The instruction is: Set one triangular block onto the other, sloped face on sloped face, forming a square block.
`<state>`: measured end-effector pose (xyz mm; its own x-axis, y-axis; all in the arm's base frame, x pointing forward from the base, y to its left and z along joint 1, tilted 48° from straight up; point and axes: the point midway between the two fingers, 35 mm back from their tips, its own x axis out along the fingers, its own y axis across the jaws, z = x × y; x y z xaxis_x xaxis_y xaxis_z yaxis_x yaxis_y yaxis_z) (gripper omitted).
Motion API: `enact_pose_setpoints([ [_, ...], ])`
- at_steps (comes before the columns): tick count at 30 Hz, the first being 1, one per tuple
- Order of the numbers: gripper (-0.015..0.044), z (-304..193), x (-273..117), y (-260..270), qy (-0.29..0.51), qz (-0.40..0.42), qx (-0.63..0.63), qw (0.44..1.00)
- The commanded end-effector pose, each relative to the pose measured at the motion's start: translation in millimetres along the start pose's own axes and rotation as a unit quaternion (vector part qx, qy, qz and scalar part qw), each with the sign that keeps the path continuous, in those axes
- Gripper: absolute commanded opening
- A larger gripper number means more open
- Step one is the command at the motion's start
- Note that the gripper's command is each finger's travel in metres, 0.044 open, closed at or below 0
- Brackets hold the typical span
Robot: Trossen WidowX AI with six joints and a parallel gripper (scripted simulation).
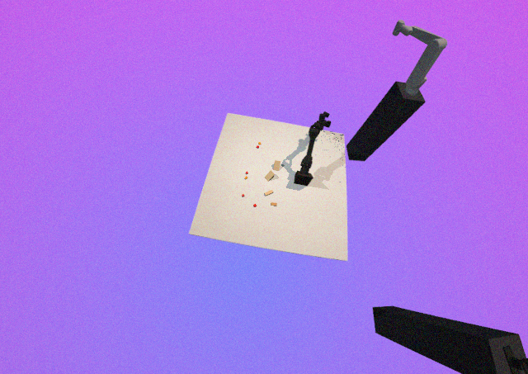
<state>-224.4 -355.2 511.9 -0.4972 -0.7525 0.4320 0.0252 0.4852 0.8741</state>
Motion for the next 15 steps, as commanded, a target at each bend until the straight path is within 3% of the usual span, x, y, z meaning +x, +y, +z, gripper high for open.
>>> enact_pose_setpoints([
  [1,0.0426,-2,0,-2,0.002,-0.003,-0.004,1.0],
  [8,0.044,-79,-31,-69,0.106,-0.091,-0.162,0.977],
  [15,0.044,-159,-93,-132,0.258,-0.133,-0.335,0.896],
])
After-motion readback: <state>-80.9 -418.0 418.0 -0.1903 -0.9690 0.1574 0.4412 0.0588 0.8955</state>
